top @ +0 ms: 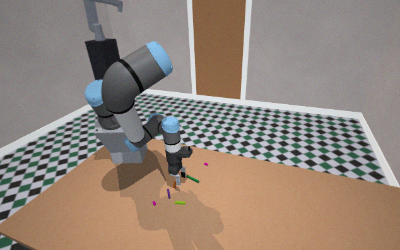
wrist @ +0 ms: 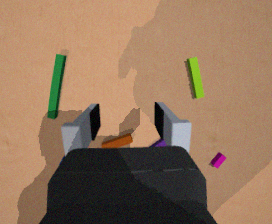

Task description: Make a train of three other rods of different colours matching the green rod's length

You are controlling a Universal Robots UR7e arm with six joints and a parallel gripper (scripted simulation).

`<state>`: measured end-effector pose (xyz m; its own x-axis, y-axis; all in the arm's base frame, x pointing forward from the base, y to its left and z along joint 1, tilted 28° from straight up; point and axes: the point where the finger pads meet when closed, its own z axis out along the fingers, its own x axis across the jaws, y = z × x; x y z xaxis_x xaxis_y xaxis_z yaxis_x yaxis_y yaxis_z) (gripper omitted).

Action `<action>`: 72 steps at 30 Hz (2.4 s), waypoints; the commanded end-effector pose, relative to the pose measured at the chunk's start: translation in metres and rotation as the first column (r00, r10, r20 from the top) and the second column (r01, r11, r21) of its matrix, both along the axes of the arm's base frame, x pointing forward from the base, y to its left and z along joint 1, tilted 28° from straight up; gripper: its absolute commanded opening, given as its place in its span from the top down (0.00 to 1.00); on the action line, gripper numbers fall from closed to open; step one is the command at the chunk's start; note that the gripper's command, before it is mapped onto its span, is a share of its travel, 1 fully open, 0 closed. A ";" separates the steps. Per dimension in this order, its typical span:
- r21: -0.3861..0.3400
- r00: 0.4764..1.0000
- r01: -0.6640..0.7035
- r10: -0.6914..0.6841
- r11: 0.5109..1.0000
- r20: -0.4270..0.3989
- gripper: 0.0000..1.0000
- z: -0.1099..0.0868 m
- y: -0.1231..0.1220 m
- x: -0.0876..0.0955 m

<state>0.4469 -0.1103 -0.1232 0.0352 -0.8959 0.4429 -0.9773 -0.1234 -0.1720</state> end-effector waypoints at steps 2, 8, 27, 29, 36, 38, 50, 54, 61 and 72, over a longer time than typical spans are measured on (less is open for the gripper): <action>0.000 1.000 0.000 0.000 1.000 0.001 0.00 0.000 0.000 0.000; 0.000 1.000 0.000 0.000 1.000 0.001 0.00 0.000 0.000 0.000; 0.000 1.000 0.000 0.000 1.000 0.001 0.00 0.000 0.000 0.000; 0.000 1.000 0.000 0.000 1.000 0.001 0.00 0.000 0.000 0.000; 0.000 1.000 0.000 0.000 1.000 0.001 0.00 0.000 0.000 0.000; 0.000 1.000 0.000 0.000 1.000 0.001 0.00 0.000 0.000 0.000; 0.003 1.000 0.000 0.000 1.000 0.000 0.00 -0.006 0.012 0.002; 0.008 1.000 0.002 -0.002 1.000 -0.002 0.00 -0.021 0.043 0.005; 0.006 1.000 0.002 -0.002 1.000 -0.003 0.00 -0.054 0.112 0.002; 0.000 1.000 0.000 0.000 1.000 0.001 0.00 -0.070 0.144 -0.005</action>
<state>0.4433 0.0269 -0.1906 0.0367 -0.8966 0.4413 -0.9776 -0.1238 -0.1702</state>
